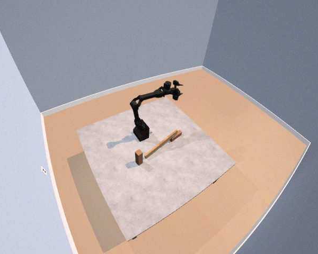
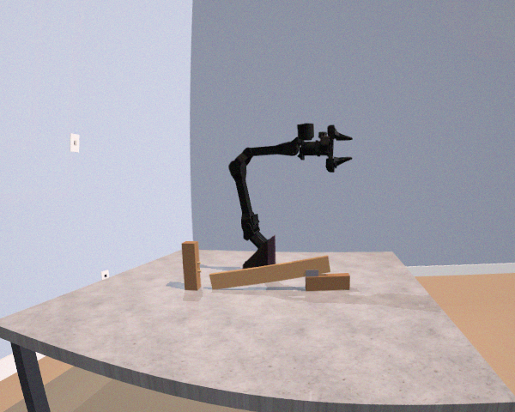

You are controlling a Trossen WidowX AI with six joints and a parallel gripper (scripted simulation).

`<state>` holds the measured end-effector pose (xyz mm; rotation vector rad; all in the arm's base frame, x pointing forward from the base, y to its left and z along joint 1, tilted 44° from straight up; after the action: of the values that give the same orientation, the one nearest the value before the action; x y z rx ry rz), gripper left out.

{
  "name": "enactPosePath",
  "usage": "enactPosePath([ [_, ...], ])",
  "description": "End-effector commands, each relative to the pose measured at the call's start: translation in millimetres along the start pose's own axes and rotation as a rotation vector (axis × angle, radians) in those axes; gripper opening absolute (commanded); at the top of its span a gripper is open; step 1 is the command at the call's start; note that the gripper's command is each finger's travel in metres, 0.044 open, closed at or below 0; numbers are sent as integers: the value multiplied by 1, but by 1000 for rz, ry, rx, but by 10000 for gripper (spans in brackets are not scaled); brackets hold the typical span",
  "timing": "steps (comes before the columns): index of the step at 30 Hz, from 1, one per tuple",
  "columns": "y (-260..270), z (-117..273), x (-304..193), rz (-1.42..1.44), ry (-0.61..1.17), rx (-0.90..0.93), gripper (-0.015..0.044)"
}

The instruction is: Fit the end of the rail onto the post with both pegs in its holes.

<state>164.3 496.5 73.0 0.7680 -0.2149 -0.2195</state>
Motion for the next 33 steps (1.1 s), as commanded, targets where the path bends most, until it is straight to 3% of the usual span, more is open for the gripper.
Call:
enactPosePath([
  [1, -1, 0, 3, 7, -5, -5, 426],
  [10, -75, 26, 117, 350, -181, -319, 440],
  [18, -162, 82, 202, 667, -142, -711, 440],
  [26, -252, 161, 248, 936, 155, -1075, 440],
  [33, -325, 240, 256, 1116, 635, -1253, 440],
])
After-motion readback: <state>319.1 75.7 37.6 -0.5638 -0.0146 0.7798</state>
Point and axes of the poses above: the point midway between the two fingers, 35 mm back from their tips, its own z axis back along the fingers, its own y axis across the jaws, x = y × z, the point moved 3 cm from there along z, back along the fingers, and after that the axes turned 15 degrees about -z, right-handed, at the moved point
